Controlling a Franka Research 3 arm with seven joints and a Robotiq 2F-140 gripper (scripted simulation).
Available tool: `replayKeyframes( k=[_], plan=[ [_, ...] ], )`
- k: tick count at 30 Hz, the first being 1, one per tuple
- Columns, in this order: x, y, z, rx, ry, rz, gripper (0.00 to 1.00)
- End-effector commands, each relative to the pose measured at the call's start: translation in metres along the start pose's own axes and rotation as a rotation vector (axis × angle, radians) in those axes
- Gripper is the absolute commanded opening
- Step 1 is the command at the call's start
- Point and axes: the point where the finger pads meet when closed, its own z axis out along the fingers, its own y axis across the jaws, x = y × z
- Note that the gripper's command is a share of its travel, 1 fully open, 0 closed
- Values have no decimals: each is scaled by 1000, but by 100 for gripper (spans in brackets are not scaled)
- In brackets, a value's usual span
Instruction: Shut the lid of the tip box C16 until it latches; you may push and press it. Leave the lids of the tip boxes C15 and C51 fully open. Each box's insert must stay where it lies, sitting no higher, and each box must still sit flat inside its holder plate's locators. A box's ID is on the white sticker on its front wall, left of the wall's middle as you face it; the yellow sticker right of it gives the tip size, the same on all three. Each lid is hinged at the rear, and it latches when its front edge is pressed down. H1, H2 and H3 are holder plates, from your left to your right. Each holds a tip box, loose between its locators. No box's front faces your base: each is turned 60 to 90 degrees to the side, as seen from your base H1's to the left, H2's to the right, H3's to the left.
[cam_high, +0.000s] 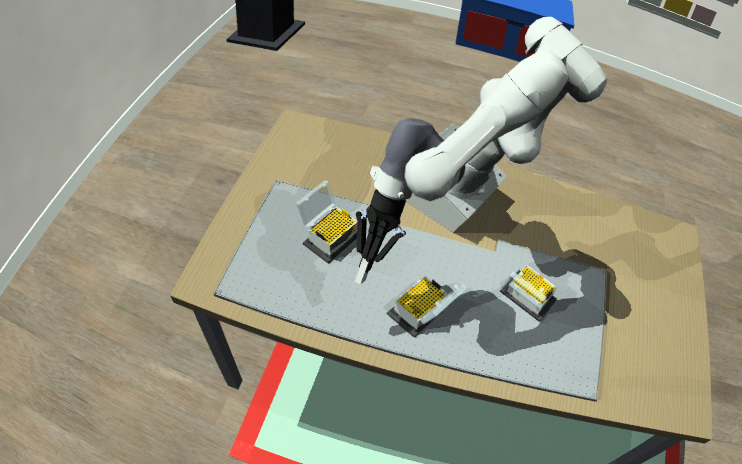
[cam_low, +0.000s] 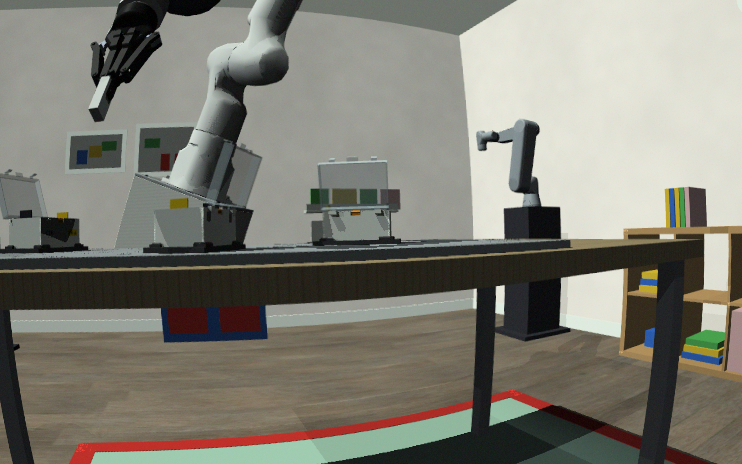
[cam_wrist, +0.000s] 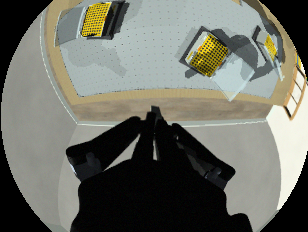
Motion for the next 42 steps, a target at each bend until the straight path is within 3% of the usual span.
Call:
replayKeyframes(
  k=[1,29,31,36,42],
  plan=[
    [8,1,12,-5,1,-48,0],
    [73,-2,124,-5,1,-48,0],
    [73,-2,124,-5,1,-48,0],
    [86,-2,146,-5,1,-48,0],
    [86,-2,146,-5,1,-48,0]
  ],
)
